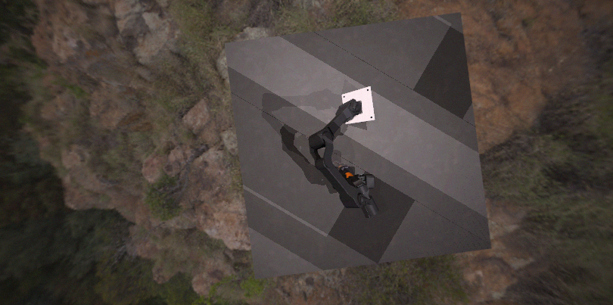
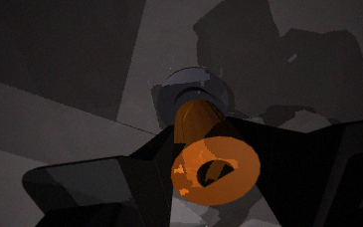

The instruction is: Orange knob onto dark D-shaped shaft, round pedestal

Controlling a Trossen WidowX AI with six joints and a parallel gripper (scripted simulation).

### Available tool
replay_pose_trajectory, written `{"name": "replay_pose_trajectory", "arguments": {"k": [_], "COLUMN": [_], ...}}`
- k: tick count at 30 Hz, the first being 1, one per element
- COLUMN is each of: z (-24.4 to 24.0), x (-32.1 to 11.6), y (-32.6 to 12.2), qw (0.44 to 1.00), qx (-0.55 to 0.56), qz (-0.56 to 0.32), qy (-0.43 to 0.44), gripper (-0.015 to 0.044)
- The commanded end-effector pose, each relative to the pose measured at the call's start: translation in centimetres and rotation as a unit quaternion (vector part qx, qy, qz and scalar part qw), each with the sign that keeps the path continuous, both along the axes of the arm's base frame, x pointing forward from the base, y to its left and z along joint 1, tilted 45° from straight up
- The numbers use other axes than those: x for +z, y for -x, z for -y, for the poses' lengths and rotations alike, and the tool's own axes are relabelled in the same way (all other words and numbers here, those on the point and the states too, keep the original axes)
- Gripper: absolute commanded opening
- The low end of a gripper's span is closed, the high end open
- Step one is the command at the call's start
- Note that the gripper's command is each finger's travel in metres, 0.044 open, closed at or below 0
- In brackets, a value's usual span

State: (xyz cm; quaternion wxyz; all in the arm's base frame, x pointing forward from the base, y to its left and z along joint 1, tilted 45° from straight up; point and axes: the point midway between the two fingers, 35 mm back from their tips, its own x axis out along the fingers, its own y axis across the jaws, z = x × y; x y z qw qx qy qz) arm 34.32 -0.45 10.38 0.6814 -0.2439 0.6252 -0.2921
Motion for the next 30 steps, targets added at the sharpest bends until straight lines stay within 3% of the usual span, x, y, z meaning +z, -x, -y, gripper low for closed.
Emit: {"name": "replay_pose_trajectory", "arguments": {"k": [1, 30], "z": [-0.14, 0.15], "x": [0.47, -0.09], "y": [-0.32, -0.05], "qw": [1.000, 1.000], "qx": [0.004, 0.004], "qz": [0.005, 0.005], "qy": [0.001, 0.001], "gripper": [0.0000, 0.0000]}}
